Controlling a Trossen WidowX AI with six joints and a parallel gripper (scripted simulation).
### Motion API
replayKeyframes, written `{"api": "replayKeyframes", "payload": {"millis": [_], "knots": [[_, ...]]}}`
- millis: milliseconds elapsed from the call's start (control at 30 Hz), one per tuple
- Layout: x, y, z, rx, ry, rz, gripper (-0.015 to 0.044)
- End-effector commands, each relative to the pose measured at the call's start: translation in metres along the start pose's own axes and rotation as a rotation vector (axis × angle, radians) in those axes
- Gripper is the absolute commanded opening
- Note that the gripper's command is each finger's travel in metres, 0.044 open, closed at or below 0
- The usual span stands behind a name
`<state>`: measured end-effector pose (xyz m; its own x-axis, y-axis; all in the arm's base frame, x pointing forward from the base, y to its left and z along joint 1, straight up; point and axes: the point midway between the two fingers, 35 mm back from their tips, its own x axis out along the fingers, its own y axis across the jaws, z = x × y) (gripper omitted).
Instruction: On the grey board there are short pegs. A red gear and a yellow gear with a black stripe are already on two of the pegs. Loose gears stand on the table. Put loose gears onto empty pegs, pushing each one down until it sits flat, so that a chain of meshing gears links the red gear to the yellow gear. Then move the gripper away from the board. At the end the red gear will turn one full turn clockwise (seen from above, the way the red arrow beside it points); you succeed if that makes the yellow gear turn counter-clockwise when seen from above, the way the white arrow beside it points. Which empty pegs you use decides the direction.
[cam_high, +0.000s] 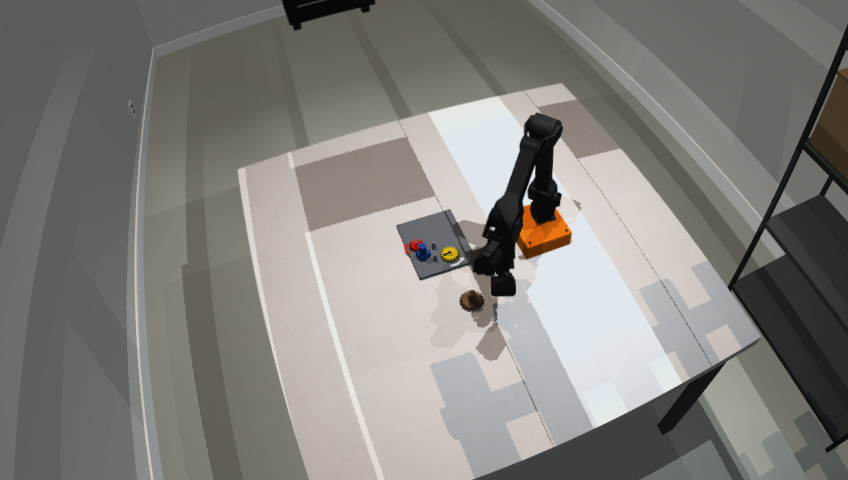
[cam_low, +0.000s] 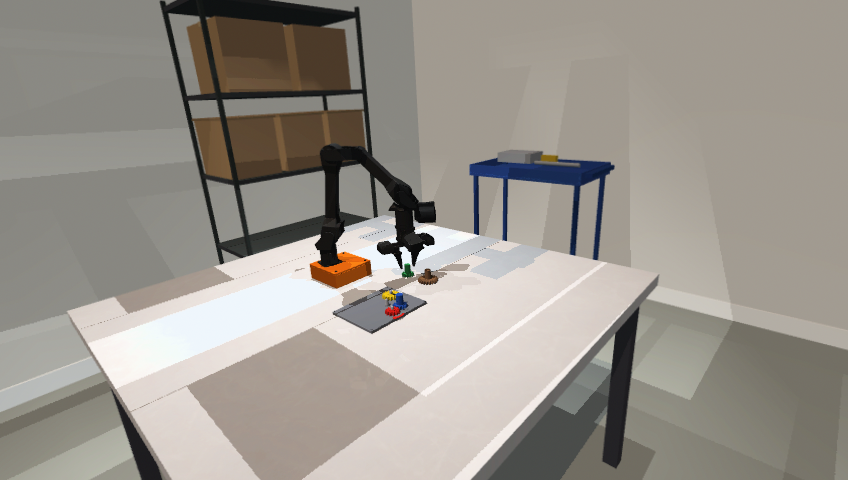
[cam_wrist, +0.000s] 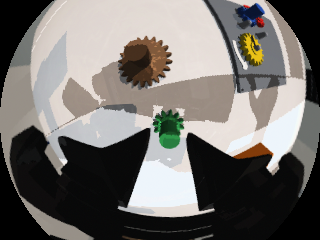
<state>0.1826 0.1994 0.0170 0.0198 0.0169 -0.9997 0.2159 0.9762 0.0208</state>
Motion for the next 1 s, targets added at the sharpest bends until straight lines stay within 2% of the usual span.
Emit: {"api": "replayKeyframes", "payload": {"millis": [0, 33, 267, 300, 967], "knots": [[0.001, 0.0, -0.001, 0.002, 0.004, 0.0, 0.0099], [0.001, 0.0, -0.001, 0.002, 0.004, 0.0, 0.0072], [0.001, 0.0, -0.001, 0.002, 0.004, 0.0, 0.0026], [0.001, 0.0, -0.001, 0.002, 0.004, 0.0, 0.0], [-0.043, 0.006, 0.006, 0.002, 0.003, 0.0, 0.0]]}}
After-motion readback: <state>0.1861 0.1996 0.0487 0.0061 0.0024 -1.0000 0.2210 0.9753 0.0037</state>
